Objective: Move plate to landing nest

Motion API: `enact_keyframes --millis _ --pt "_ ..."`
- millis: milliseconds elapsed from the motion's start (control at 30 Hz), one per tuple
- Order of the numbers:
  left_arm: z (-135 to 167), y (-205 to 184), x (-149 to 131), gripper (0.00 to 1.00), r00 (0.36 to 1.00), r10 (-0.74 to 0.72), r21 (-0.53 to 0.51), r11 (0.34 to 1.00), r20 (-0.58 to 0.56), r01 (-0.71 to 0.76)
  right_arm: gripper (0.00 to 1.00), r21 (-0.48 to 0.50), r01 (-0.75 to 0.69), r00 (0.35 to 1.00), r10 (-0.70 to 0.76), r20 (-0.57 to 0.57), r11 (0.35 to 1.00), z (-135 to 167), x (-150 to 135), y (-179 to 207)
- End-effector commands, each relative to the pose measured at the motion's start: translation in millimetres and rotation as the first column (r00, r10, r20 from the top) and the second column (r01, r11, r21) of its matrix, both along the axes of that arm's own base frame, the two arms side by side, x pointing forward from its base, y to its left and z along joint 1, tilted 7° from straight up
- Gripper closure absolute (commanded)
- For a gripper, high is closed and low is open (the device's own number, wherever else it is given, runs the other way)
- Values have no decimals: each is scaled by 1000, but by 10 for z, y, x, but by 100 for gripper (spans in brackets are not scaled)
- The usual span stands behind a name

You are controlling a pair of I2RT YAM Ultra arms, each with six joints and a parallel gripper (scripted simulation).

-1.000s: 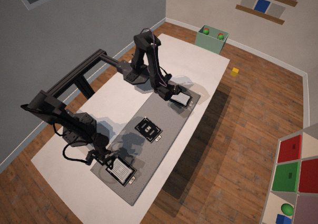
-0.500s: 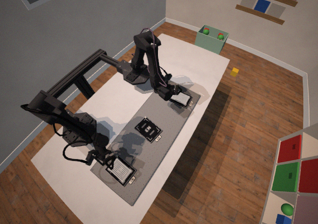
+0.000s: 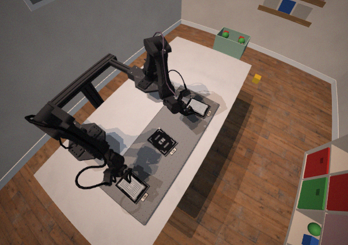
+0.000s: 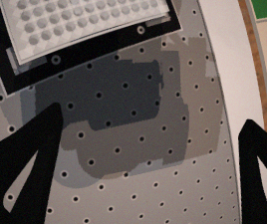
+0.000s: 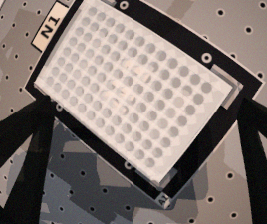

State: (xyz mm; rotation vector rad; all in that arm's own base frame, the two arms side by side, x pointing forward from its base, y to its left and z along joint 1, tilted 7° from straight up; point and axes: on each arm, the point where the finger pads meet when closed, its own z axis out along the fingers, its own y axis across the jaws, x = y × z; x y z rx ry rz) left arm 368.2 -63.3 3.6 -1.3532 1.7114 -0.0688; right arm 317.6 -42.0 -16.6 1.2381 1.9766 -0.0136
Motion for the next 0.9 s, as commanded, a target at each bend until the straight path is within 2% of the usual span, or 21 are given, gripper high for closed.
enact_keyframes --millis 0,133,333,400,433,500,633,867 --pt "119 -436 92 0 970 -243 8 970 5 243 0 -29 -141 977 134 -166 990 -76 125 30" --pt "163 -788 73 0 913 -407 34 913 -8 407 0 -28 -234 945 220 -242 972 -101 207 60" --pt "262 -1319 -17 0 775 -632 91 771 -16 630 0 -8 -364 877 340 -338 931 -127 303 99" --pt "262 -1319 -17 0 775 -632 91 771 -16 630 0 -8 -364 877 340 -338 931 -127 303 99" --pt "284 -1385 -21 0 749 -662 104 744 -17 660 0 -1 -388 861 362 -357 922 -139 297 112" --pt "345 -1639 -104 0 661 -750 140 653 -19 745 0 16 -442 823 413 -391 897 -143 334 128" --pt "434 -1951 -236 0 535 -845 194 521 -21 831 0 41 -508 770 475 -427 860 -139 388 145" --pt "631 -2473 -533 0 281 -959 317 257 -32 913 0 99 -620 656 584 -479 778 -130 446 183"
